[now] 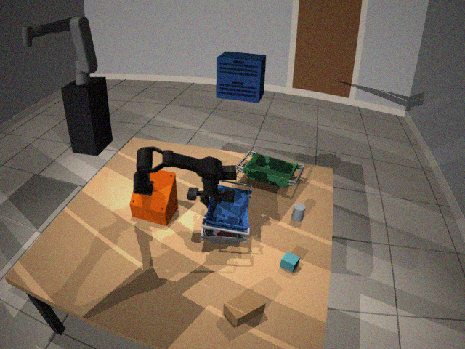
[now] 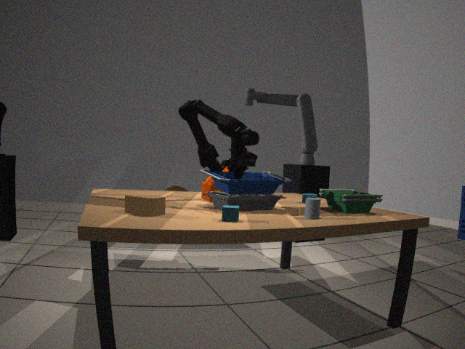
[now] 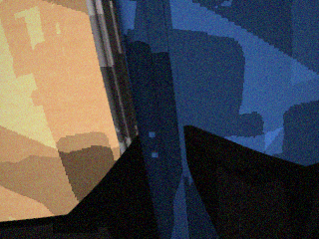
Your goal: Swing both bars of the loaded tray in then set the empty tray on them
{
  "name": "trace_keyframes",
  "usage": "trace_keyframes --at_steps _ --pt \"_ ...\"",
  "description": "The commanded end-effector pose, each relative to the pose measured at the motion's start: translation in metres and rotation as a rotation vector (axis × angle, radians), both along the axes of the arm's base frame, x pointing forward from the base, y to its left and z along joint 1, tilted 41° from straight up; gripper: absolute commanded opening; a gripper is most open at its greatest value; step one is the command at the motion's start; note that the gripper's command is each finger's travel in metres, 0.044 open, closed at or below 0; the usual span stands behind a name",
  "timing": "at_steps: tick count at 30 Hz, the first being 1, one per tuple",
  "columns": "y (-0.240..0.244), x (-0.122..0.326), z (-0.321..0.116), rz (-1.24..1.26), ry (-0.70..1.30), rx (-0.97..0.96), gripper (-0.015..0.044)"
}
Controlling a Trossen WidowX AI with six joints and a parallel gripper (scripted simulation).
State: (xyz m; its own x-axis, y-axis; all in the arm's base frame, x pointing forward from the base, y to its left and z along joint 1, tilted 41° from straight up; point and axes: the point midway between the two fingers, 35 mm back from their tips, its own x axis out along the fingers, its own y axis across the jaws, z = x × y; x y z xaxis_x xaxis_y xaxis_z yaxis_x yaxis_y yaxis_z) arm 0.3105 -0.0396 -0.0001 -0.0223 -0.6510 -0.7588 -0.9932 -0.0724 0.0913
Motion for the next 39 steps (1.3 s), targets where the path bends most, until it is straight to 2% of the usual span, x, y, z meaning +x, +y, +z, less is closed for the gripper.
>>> trace_keyframes --at_steps 1,39 --pt "-0.0059 -0.0094 -0.0042 -0.011 0.036 -0.004 0.0000" --pt "-0.0085 -0.0094 -0.0079 -0.009 0.028 -0.004 0.0000"
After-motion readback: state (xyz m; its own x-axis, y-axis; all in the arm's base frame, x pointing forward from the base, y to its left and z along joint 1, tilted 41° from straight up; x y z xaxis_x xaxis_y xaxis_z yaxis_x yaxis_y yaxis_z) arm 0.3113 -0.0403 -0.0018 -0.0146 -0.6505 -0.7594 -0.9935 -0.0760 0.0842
